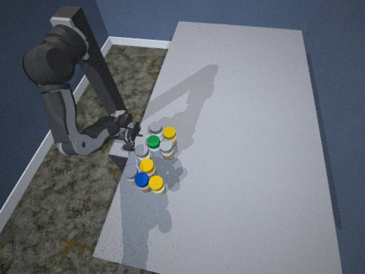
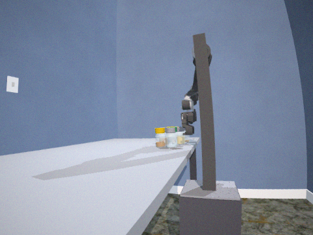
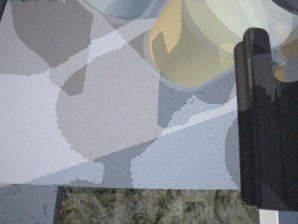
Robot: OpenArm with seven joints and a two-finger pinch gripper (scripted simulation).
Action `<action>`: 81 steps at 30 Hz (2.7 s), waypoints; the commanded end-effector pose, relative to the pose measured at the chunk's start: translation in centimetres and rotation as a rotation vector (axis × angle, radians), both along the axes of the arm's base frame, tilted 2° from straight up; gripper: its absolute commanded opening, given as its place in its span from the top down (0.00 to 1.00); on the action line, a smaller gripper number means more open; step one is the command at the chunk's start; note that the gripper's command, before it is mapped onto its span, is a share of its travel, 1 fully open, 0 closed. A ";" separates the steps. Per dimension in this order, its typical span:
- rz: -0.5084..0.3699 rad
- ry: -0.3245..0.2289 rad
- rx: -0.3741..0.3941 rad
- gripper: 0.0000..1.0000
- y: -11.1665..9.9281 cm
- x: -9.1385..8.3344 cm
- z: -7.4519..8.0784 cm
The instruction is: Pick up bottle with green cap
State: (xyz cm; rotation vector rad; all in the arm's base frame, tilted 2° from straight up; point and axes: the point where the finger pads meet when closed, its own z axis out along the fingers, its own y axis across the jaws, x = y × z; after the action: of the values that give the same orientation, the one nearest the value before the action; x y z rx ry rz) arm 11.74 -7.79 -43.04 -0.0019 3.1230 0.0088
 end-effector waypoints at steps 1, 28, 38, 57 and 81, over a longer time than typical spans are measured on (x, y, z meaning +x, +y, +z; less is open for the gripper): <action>0.010 -0.002 0.018 0.55 0.3 0.0 -0.3; 0.006 0.001 0.010 0.55 0.1 1.0 -0.3; 0.007 -0.004 0.016 0.55 0.2 2.2 -0.3; 0.008 -0.005 0.016 0.55 0.2 3.7 -0.3; 0.008 -0.003 0.016 0.55 0.3 5.8 -0.2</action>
State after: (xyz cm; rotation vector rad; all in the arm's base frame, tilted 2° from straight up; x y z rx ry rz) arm 16.89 -7.51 -43.41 -0.0157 3.1352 0.0270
